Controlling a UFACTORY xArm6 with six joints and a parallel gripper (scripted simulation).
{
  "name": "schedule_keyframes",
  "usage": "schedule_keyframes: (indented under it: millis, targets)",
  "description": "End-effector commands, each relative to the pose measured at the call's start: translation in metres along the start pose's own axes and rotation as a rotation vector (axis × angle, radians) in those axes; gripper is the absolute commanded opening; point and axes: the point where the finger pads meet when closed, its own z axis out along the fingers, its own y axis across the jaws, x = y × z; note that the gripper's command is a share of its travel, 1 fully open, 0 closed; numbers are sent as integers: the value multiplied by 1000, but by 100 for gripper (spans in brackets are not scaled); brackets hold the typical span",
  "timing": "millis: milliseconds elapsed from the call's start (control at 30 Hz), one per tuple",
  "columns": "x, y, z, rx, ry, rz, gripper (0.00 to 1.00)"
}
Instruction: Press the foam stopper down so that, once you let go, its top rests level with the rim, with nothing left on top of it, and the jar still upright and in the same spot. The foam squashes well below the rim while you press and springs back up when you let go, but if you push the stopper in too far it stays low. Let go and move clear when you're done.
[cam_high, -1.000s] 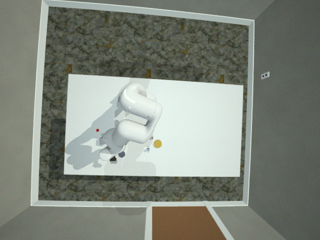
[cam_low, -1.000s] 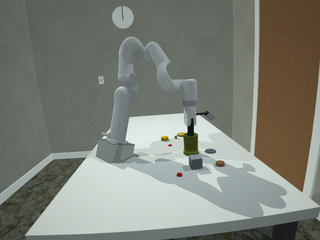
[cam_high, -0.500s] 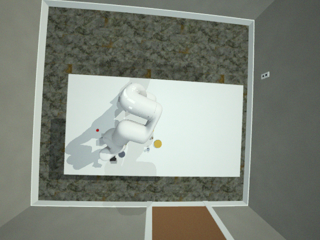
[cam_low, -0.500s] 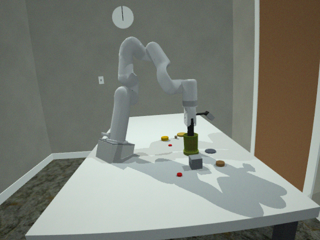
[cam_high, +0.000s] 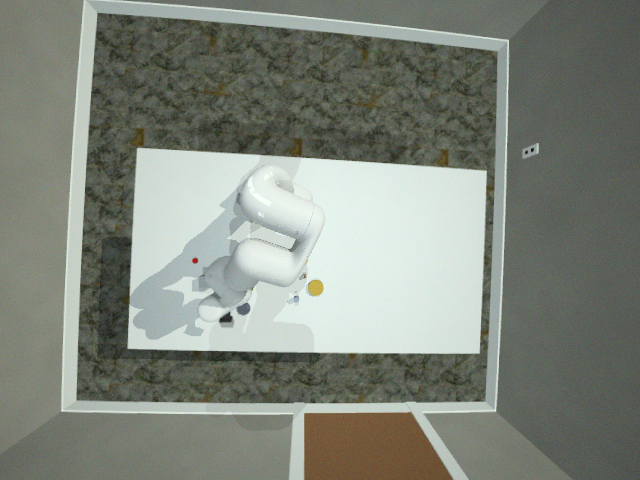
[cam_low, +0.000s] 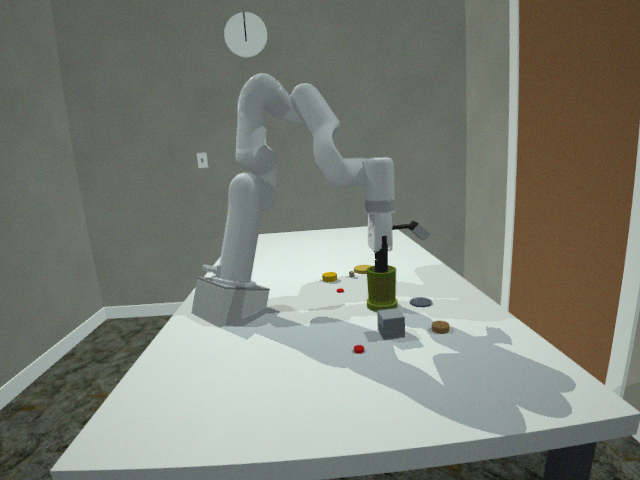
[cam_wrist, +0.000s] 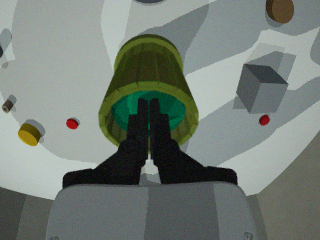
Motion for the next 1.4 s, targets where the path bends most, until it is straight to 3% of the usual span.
schedule_keyframes:
  millis: [0,733,1367]
  targets:
    - [1,0,-7,-1,3,-1,0]
    - [1,0,-59,-1,3,-1,0]
    - [1,0,-64,-1,3,-1,0]
